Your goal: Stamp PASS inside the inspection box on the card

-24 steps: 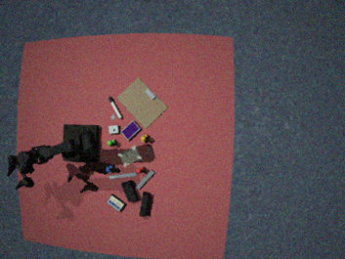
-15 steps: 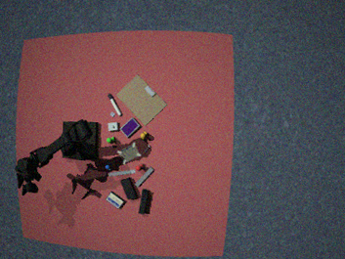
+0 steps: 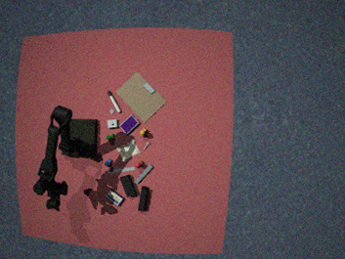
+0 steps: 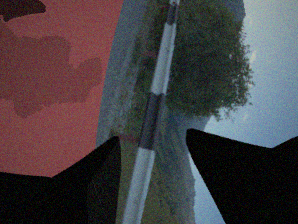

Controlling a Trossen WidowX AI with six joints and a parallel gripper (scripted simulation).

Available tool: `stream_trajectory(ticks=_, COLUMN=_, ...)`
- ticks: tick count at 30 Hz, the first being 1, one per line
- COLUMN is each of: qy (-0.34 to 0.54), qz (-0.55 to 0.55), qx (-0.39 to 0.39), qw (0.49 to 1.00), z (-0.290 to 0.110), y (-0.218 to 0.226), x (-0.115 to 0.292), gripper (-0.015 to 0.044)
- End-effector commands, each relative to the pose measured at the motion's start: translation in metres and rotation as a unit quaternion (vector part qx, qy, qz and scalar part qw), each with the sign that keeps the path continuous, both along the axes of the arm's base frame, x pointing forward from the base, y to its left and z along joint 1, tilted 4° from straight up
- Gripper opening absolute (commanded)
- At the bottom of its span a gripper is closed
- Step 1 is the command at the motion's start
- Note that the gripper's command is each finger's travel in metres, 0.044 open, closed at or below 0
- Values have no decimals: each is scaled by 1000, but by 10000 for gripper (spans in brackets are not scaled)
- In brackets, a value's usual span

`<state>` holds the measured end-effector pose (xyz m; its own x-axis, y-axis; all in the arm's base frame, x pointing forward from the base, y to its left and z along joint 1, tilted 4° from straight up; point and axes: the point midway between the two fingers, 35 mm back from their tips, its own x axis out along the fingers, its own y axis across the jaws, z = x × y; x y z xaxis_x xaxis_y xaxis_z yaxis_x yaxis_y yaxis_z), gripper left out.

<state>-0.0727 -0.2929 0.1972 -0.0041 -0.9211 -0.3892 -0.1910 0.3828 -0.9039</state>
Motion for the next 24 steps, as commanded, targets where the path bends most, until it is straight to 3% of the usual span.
stream_trajectory(ticks=1, qy=-83, qz=40, qx=41, qw=995, z=-9, y=-6, x=49, gripper=214)
stream_trajectory(ticks=13, qy=-264, qz=98, qx=267, qw=922, z=-48, y=38, x=198, gripper=214)
stream_trajectory(ticks=24, qy=-269, qz=51, qx=473, qw=837, z=-78, y=144, x=279, gripper=214)
